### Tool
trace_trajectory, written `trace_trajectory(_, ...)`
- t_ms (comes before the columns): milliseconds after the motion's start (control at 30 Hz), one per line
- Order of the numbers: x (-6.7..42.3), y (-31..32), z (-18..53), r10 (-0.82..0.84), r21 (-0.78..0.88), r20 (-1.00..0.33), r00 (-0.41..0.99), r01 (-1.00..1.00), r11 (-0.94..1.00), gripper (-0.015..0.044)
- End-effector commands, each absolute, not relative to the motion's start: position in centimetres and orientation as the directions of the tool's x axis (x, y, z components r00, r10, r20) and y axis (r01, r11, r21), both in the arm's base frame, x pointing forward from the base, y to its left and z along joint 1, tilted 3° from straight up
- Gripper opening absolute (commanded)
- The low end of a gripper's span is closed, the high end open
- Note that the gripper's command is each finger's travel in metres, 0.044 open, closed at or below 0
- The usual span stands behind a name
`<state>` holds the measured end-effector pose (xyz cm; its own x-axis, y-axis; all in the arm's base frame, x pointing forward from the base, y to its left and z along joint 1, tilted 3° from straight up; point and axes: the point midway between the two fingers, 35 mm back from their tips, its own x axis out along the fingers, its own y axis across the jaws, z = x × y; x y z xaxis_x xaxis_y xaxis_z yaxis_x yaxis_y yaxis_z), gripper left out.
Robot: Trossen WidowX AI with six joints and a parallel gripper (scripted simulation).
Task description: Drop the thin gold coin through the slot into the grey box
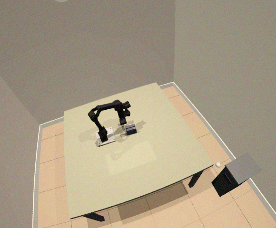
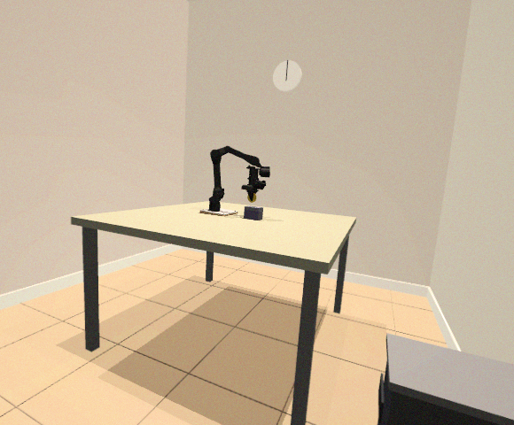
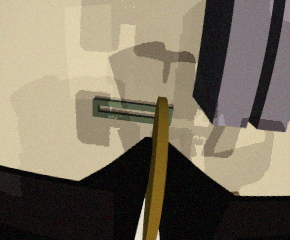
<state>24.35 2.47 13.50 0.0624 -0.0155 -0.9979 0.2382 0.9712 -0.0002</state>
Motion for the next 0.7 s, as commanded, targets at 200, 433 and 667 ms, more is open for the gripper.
trace_trajectory(200, 25.8, 0.5, 13.9, -0.013, 0.005, -0.997, 0.074, 0.238, 0.971, 0.0000)
trace_trajectory(433, 26.6, -1.1, 14.0, -0.017, 0.001, -0.997, 0.073, 0.239, 0.971, 0.0000)
trace_trajectory(667, 27.2, -2.7, 14.1, -0.019, -0.001, -0.997, 0.073, 0.238, 0.971, 0.0000)
